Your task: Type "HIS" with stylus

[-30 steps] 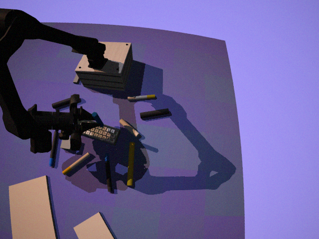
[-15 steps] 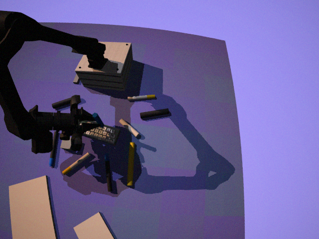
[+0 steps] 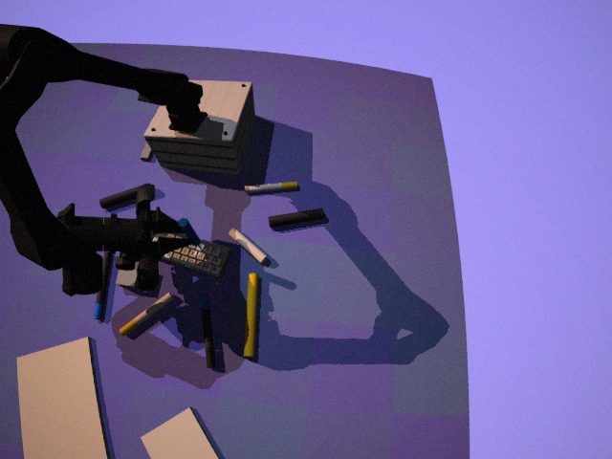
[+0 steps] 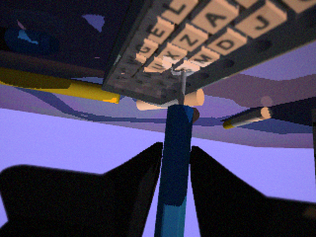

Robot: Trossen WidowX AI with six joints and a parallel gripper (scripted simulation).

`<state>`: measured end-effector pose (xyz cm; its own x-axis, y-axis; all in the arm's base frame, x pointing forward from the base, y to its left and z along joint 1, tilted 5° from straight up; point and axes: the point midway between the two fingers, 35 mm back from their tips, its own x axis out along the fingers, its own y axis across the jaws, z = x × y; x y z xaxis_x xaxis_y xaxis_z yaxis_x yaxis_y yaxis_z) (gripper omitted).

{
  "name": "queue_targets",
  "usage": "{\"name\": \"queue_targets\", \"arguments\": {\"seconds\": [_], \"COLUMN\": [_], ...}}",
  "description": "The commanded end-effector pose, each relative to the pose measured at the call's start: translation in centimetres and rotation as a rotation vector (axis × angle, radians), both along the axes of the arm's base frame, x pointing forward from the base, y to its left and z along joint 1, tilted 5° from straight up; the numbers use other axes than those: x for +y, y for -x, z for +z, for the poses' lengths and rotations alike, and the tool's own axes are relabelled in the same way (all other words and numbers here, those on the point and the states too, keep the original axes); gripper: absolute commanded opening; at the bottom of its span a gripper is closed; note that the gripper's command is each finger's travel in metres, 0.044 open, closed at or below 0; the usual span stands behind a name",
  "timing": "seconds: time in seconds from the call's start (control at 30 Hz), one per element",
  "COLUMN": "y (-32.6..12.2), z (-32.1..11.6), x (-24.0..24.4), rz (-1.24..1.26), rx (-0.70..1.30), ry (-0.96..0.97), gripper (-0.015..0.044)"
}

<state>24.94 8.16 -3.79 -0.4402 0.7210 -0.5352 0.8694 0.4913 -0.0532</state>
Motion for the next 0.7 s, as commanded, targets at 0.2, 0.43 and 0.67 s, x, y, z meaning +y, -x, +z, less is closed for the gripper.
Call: {"name": "queue_targets", "arguments": {"seconds": [0.2, 0.43, 0.67], "y": [0.19, 0.18, 0.13], "z": [-0.58, -0.42, 0.11], "x": [0.0, 0.01, 0.04], "rz": [-0.001, -0.001, -0.001], "rx": [0.008, 0.008, 0.008], "ry": [-0.002, -0.002, -0.002], "gripper": [0.0081, 0.0081, 0.0081]}}
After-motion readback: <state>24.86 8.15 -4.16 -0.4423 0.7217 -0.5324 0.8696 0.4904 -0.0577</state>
